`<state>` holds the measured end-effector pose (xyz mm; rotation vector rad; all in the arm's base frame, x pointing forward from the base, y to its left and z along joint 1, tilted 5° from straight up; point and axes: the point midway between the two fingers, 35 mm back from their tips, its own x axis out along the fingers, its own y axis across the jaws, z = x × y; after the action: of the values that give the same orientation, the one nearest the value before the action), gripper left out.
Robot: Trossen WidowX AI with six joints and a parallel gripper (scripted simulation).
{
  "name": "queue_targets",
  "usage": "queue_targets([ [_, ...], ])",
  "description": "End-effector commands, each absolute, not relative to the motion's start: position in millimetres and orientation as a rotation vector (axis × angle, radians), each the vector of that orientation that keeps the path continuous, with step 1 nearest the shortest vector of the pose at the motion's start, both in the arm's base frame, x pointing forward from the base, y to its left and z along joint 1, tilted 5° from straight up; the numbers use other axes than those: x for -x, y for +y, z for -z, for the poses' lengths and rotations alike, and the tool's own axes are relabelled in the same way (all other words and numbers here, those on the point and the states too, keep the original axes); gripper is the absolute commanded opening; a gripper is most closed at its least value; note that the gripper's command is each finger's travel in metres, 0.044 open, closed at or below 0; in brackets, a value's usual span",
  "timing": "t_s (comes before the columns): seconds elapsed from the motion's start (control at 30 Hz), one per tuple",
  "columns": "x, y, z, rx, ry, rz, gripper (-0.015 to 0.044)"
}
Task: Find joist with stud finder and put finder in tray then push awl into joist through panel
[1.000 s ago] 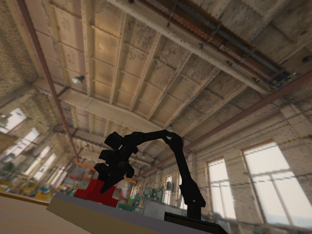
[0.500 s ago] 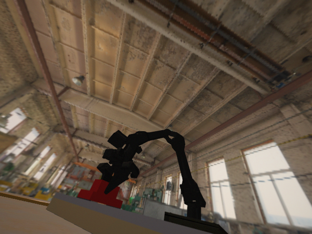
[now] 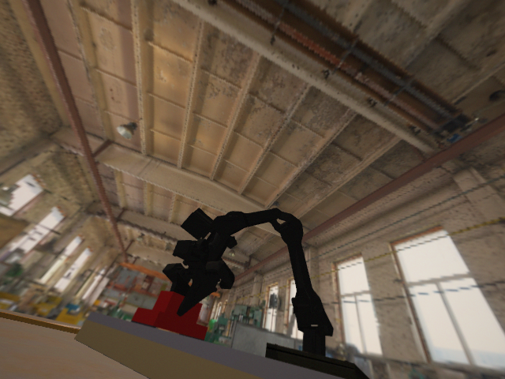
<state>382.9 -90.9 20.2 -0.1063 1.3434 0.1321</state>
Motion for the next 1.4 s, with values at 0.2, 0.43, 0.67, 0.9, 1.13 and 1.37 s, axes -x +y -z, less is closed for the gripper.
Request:
queue_targets([
  [0.2,-377.8,-69.9,-19.8,0.106,1.346,-0.134,0.0],
  [0.43,-375.9,-57.8,-19.7,0.105,1.346,-0.135,0.0],
  [0.67,-374.0,-45.7,-19.7,0.104,1.347,-0.135,0.0],
  [0.9,-372.0,-33.5,-19.6,0.103,1.347,-0.136,0.0],
  [1.13,-370.1,-21.4,-19.6,0.103,1.347,-0.137,0.0],
  [1.37,-368.1,-9.2,-19.7,0.102,1.347,-0.138,0.0],
])
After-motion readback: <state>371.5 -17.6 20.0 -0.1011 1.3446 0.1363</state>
